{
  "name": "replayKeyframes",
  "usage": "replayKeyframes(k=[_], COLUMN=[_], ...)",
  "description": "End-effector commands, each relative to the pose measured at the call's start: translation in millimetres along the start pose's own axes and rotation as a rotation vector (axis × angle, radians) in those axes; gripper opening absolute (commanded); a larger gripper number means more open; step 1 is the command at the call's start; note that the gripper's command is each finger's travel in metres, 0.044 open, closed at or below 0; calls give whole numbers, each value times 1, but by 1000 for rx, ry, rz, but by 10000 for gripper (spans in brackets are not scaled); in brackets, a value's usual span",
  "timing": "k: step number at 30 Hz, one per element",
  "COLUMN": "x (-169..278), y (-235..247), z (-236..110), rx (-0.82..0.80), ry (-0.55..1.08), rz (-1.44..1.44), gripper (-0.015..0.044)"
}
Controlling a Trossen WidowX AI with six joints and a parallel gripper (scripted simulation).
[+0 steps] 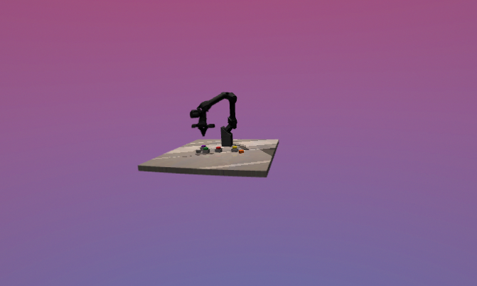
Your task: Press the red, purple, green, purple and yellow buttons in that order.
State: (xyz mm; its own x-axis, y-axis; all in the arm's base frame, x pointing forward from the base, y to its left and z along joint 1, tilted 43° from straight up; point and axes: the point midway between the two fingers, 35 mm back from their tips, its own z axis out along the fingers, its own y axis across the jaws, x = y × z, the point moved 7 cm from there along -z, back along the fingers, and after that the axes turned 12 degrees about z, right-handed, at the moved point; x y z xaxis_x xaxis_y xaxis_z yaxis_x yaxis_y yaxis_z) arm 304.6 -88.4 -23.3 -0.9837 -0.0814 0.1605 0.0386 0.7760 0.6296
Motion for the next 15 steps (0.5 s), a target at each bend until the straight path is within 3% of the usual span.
replayKeyframes(k=[1,9,13,15], x=[45,64,64,65], y=[-40,-52,-51,-51], z=[1,7,62,65], rx=[-9,-13,-15,-15], ry=[9,11,11,11], rz=[30,29,29,29], gripper=[20,20,20,20])
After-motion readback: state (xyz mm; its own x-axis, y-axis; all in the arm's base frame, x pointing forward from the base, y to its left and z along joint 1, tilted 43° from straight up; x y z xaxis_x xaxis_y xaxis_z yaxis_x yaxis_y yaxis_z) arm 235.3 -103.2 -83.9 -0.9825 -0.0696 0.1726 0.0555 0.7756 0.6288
